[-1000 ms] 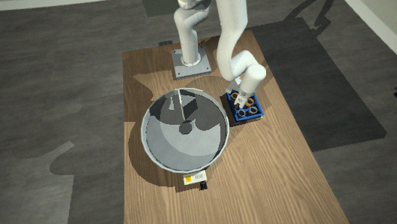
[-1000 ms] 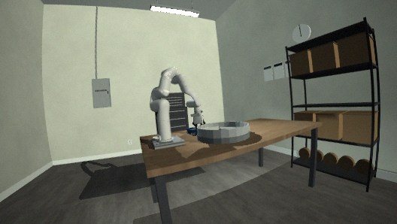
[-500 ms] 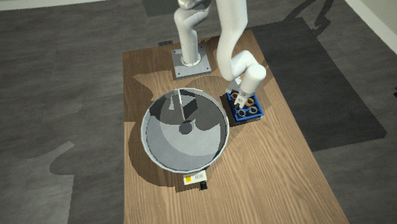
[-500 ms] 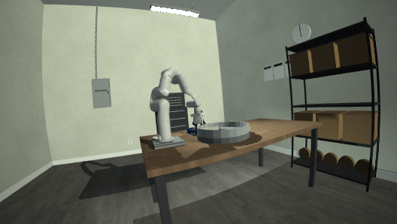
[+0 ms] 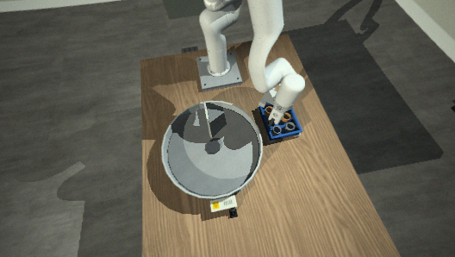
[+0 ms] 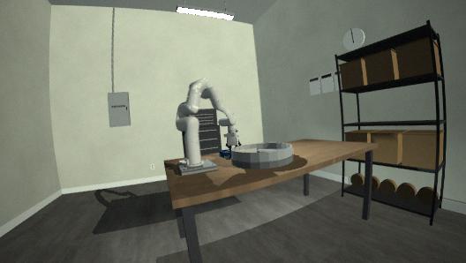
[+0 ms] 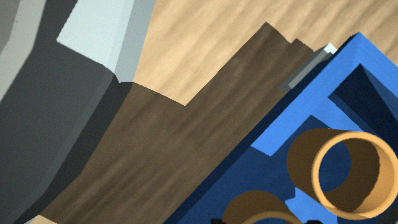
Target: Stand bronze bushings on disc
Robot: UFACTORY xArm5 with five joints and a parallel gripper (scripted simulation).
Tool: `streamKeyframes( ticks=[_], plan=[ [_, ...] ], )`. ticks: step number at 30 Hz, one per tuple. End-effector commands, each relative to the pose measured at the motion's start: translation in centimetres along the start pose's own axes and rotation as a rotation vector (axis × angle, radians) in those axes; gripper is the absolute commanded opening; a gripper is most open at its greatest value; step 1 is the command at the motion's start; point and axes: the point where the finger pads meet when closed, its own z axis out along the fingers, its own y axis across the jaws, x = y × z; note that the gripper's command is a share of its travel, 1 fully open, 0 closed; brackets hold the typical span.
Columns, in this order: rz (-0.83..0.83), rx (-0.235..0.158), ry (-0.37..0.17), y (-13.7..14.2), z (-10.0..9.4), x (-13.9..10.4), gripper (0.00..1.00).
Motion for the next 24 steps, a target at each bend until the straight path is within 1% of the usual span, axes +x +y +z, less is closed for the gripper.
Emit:
streamKeyframes(
  ticks=[1,16,20,24],
  plan=[
    [0.000,0.001,-0.003,0.0,-0.1,-0.1,0.00],
    [0.000,0.001,-0.003,0.0,-0.2,-0.1,0.00],
    [0.000,0.001,-0.003,0.0,-0.6,-0.1,0.00],
    [0.000,0.001,-0.003,0.0,-1.5,-0.1,0.00]
  ],
)
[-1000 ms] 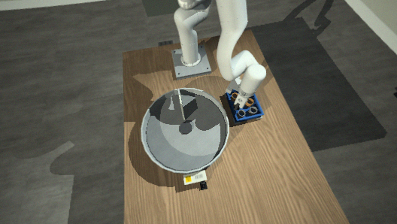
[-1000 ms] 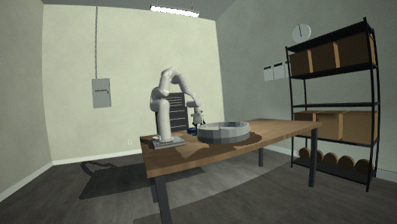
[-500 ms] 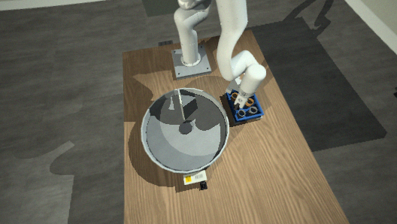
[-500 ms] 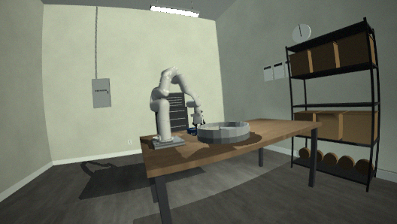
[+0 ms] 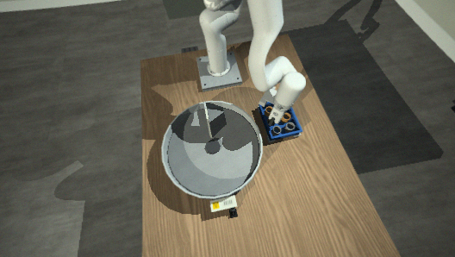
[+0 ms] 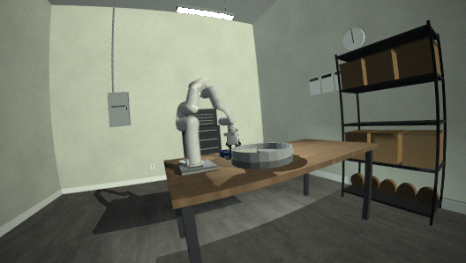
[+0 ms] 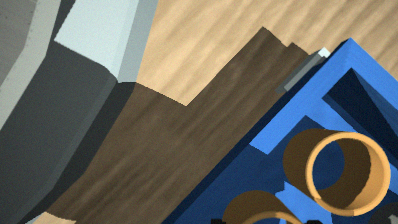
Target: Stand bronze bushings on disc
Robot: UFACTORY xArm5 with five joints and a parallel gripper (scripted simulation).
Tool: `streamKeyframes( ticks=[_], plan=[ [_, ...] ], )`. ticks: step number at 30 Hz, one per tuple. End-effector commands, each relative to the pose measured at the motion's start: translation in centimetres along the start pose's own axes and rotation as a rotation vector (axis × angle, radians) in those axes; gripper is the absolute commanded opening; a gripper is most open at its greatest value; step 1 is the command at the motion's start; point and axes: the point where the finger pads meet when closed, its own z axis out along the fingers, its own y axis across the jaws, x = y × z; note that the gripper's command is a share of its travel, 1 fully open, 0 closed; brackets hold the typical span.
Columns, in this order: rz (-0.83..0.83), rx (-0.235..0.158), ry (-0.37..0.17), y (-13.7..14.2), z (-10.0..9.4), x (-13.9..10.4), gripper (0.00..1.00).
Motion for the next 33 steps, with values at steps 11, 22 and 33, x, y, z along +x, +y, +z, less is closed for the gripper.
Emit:
streamKeyframes(
  ticks=[11,22,33],
  plan=[
    [0.000,0.001,-0.005,0.0,-4.5,-0.1,0.00],
    [0.000,0.001,-0.005,0.0,-8.8,-0.1,0.00],
    [0.000,0.001,-0.005,0.0,-11.7,-0.1,0.00]
  ],
)
